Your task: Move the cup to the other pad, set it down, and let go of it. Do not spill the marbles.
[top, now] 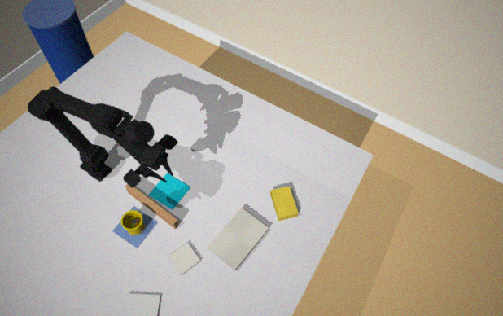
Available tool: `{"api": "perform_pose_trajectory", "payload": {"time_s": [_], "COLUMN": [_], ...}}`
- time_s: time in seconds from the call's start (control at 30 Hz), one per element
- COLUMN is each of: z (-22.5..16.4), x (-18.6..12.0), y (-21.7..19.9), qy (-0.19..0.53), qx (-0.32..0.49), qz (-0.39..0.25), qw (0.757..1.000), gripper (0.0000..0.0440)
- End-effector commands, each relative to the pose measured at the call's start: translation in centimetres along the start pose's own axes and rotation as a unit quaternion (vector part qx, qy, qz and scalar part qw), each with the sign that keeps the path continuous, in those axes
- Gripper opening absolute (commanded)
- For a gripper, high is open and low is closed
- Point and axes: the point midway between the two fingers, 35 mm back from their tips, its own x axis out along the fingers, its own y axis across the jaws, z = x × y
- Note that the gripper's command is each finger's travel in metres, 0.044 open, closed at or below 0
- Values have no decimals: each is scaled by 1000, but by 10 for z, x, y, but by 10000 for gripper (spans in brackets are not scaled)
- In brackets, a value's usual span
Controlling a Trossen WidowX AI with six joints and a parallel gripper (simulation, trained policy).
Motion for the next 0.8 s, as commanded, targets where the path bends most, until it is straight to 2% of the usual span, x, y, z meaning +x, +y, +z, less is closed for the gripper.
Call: {"api": "perform_pose_trajectory", "payload": {"time_s": [0.0, 0.77], "z": [-3, -32], "x": [1, 5], "y": [-2, -30], "qy": [21, 193], "qx": [1, -26], "qz": [-12, -90], "qw": [1000, 977], "gripper": [119, 121]}}
